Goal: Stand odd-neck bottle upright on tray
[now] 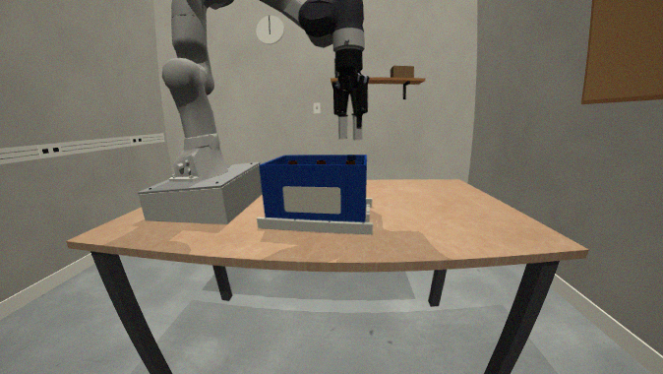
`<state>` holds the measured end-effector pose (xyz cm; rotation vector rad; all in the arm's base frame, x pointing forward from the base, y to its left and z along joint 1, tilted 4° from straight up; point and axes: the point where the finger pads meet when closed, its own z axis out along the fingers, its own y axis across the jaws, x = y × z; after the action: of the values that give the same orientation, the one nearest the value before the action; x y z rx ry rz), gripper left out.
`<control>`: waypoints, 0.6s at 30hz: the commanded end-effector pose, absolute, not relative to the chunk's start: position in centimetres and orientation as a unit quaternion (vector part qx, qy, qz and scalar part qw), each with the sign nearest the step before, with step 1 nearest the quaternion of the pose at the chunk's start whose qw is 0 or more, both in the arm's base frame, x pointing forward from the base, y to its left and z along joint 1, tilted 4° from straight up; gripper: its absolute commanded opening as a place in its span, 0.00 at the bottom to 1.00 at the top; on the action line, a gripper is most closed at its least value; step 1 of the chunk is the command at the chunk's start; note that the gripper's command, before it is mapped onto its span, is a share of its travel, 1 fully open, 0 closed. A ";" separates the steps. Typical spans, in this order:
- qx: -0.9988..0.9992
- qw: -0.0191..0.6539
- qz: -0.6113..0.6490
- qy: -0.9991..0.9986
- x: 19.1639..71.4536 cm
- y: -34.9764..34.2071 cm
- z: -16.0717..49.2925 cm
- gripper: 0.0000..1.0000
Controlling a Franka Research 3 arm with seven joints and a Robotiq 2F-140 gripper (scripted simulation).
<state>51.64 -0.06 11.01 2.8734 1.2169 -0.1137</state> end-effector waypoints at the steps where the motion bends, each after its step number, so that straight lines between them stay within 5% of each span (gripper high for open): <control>1: 0.921 0.011 -0.036 0.388 51.7 -0.1 10.9 0.44; 18: 0.921 0.011 -0.036 0.388 51.6 -0.2 9.4 0.44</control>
<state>51.44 -0.16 9.82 2.8715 1.2145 -0.1219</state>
